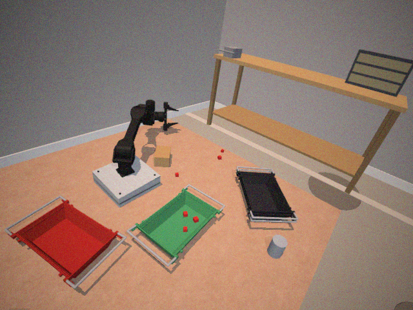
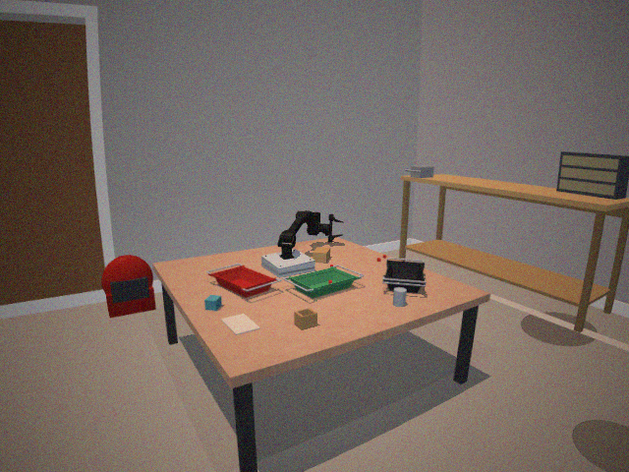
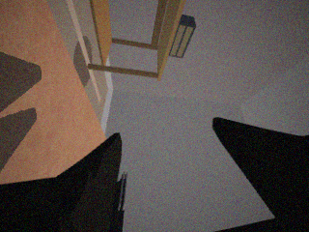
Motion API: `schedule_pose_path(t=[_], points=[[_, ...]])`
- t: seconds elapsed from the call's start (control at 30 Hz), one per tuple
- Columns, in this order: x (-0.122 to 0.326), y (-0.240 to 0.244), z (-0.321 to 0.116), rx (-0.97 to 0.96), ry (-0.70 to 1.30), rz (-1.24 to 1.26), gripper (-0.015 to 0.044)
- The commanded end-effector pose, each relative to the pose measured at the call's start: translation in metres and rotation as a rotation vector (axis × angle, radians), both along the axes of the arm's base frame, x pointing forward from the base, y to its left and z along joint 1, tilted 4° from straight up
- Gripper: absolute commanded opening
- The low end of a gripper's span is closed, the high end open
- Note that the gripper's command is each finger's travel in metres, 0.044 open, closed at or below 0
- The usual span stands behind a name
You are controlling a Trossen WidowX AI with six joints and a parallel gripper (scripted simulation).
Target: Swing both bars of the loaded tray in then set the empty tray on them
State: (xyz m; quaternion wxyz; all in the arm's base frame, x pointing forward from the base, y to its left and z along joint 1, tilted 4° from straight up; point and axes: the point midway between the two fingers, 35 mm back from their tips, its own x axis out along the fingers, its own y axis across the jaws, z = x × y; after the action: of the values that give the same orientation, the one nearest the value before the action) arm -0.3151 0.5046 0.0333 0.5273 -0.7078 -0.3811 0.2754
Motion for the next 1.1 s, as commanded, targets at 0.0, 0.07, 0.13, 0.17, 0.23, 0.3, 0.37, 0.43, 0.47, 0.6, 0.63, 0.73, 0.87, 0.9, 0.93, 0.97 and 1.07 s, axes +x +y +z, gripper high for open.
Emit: schedule_pose_path(t=[0.0, 0.07, 0.13, 0.17, 0.23, 0.3, 0.37, 0.43, 0.47, 0.6, 0.63, 0.73, 0.87, 0.9, 0.93, 0.97, 1.07], points=[[0.0, 0.0, 0.0, 0.0, 0.0, 0.0, 0.0374], [0.0, 0.0, 0.0, 0.0, 0.0, 0.0, 0.0321], [0.0, 0.0, 0.0, 0.0, 0.0, 0.0, 0.0269], [0.0, 0.0, 0.0, 0.0, 0.0, 0.0, 0.0242], [-0.001, 0.001, 0.009, 0.0, 0.0, 0.0, 0.019], [-0.002, 0.002, 0.028, 0.0, 0.0, 0.0, 0.0137], [-0.004, 0.003, 0.059, 0.0, 0.0, 0.0, 0.0085], [-0.003, 0.002, 0.09, 0.0, 0.0, 0.0, 0.008], [-0.003, 0.001, 0.106, 0.0, 0.0, 0.0, 0.008], [-0.001, 0.004, 0.102, 0.006, 0.008, 0.0, 0.008], [0.007, 0.01, 0.103, 0.009, 0.014, -0.004, 0.008], [0.052, 0.042, 0.106, 0.017, 0.057, -0.03, 0.008], [0.097, 0.067, 0.108, 0.02, 0.105, -0.056, 0.008], [0.113, 0.073, 0.108, 0.019, 0.122, -0.066, 0.008], [0.127, 0.079, 0.106, 0.017, 0.144, -0.071, 0.008], [0.142, 0.085, 0.105, 0.014, 0.168, -0.077, 0.008], [0.185, 0.096, 0.098, 0.003, 0.244, -0.099, 0.008]])
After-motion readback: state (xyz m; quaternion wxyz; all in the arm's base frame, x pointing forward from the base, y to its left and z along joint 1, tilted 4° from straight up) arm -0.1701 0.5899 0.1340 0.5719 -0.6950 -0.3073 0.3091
